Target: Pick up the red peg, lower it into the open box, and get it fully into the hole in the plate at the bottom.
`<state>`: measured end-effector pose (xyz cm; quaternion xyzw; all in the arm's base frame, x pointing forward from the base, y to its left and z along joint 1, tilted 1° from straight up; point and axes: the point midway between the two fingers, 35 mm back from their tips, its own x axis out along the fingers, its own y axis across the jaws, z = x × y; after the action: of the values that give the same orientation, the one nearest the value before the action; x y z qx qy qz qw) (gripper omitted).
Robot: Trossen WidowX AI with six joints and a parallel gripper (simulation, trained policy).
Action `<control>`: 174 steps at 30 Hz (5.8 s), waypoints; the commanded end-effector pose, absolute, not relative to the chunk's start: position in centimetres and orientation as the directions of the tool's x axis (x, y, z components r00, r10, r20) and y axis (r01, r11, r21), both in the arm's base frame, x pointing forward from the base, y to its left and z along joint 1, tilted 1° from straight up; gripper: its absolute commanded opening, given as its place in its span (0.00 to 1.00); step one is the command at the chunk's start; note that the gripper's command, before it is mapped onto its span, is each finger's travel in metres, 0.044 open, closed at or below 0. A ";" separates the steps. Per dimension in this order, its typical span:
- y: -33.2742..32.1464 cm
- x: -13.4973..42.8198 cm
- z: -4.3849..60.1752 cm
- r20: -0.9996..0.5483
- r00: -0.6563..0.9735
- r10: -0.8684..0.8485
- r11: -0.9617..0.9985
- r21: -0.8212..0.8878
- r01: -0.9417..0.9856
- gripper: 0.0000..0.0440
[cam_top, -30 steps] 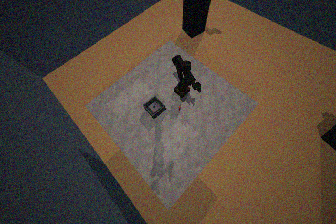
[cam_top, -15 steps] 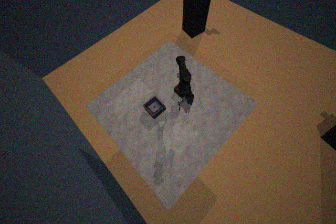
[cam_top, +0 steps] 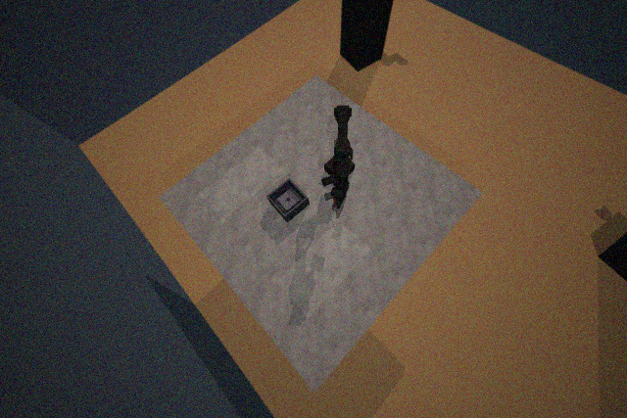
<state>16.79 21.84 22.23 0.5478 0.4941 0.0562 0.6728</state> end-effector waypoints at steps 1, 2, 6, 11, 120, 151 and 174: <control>20.4 17.4 19.0 -0.711 0.483 0.511 0.486 0.703 0.520 1.00; 20.0 17.5 18.4 -0.734 0.474 0.486 0.504 0.679 0.534 1.00; 18.6 17.6 15.8 -0.818 0.427 0.386 0.565 0.575 0.591 1.00; 16.9 17.3 13.0 -0.900 0.346 0.266 0.615 0.434 0.658 1.00; 3.2 31.2 12.1 -0.936 0.345 -0.065 0.499 0.268 0.824 0.00; -0.5 34.5 5.4 -0.978 0.198 -0.060 0.478 0.146 0.866 0.38; -4.9 41.4 7.7 -0.941 0.314 -0.126 0.487 0.217 0.846 1.00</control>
<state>37.44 -2.36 6.03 0.3532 0.5448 -0.3287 0.6859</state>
